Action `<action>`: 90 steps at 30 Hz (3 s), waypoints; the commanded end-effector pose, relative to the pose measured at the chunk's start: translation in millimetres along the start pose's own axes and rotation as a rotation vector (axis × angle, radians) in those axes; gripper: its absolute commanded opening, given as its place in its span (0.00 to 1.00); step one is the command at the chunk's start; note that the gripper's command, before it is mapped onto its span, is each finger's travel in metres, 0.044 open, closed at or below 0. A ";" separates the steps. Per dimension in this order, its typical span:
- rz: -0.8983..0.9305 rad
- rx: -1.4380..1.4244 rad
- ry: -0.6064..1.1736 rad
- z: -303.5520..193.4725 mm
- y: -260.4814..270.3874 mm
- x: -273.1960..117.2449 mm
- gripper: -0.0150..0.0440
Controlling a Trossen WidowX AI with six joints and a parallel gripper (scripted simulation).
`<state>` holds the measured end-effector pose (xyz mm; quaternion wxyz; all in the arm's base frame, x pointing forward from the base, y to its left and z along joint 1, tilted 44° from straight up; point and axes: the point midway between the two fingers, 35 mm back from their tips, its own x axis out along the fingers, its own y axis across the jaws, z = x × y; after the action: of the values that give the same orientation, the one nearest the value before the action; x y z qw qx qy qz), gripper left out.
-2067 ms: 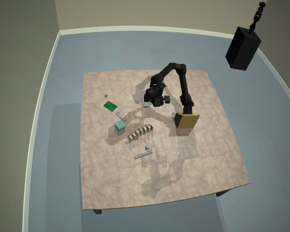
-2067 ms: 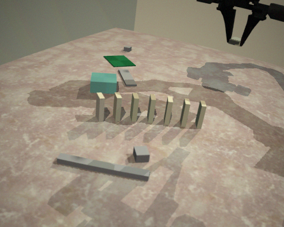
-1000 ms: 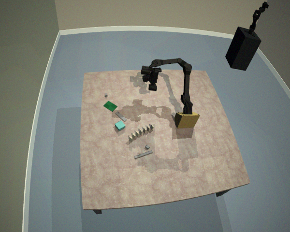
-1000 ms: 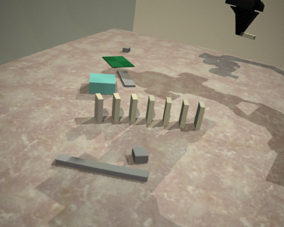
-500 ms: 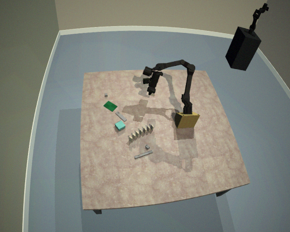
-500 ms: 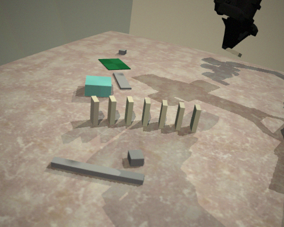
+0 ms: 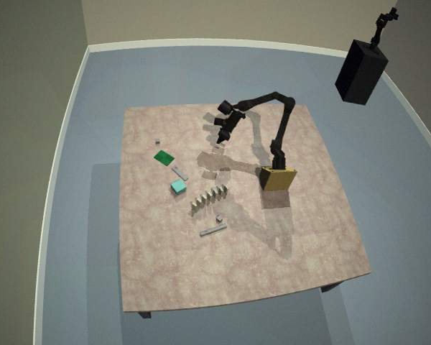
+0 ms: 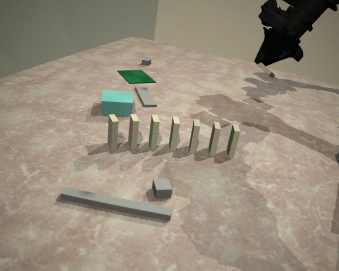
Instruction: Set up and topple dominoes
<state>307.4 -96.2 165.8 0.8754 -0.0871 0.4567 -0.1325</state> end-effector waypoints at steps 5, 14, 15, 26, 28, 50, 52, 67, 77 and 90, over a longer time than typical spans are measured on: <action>0.053 0.000 -0.153 0.2 -5.4 5.4 0.44; 0.078 -0.029 -0.341 3.0 -13.5 3.4 0.44; 0.079 -0.035 -0.362 3.1 -14.5 2.7 0.44; 0.061 -0.123 -0.594 1.1 -23.2 -10.2 0.44; 0.053 -0.145 -0.635 -0.1 -24.3 -13.5 0.44; -0.118 -0.494 -1.027 -30.8 -17.6 -58.3 0.44; -0.126 -0.507 -1.036 -32.3 -16.8 -59.7 0.44; -0.126 -0.507 -1.036 -32.3 -16.8 -59.7 0.44; -0.126 -0.513 -1.033 -31.2 -22.0 -53.0 0.44; -0.128 -0.525 -1.026 -31.3 -34.0 -35.5 0.44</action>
<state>254.5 -113.4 186.2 0.9257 -0.3778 -0.0143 -0.0093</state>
